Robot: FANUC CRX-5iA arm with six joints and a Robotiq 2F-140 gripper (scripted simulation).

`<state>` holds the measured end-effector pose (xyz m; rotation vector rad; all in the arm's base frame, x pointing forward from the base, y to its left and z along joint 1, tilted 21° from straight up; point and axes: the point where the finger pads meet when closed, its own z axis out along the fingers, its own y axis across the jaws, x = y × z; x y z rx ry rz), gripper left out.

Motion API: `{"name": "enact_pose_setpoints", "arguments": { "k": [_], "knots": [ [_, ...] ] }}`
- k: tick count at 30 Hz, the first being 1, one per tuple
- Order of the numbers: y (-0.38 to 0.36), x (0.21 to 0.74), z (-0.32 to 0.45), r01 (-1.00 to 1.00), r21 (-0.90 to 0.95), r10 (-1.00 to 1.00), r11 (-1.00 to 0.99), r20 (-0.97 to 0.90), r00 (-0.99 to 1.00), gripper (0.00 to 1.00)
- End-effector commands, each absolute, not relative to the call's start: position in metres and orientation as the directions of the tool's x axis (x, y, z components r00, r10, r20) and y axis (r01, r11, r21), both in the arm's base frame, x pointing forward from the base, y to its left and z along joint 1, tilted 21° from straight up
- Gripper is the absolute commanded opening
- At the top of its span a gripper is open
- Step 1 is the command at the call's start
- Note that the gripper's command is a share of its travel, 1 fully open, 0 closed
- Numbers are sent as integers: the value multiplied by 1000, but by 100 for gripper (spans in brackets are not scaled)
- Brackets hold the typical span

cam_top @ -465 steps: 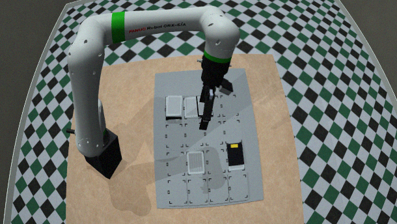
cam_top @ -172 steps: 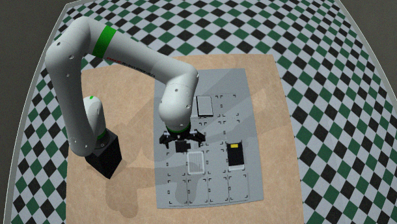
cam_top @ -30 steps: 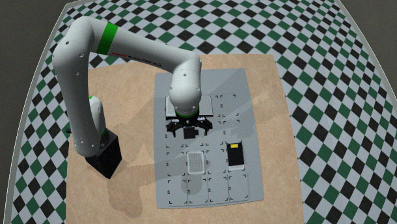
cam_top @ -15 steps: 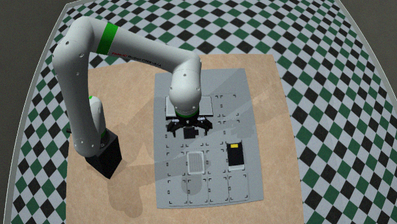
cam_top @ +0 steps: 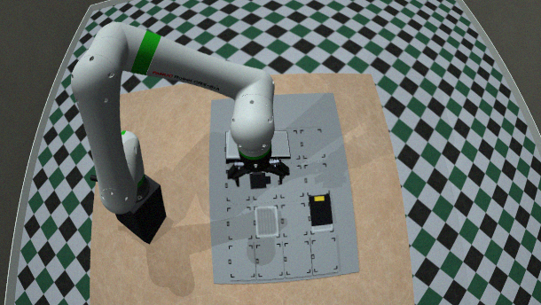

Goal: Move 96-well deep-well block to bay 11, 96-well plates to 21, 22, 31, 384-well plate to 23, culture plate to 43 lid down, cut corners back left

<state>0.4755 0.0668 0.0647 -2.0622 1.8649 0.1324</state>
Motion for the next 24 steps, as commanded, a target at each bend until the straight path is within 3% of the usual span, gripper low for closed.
{"name": "enact_pose_setpoints", "arguments": {
  "k": [1, 24],
  "knots": [
    [77, 475, 69, -978, -199, -945, -67, -303, 127, 100],
    [157, 464, 94, -978, -199, -945, -67, -303, 127, 100]
  ]
}}
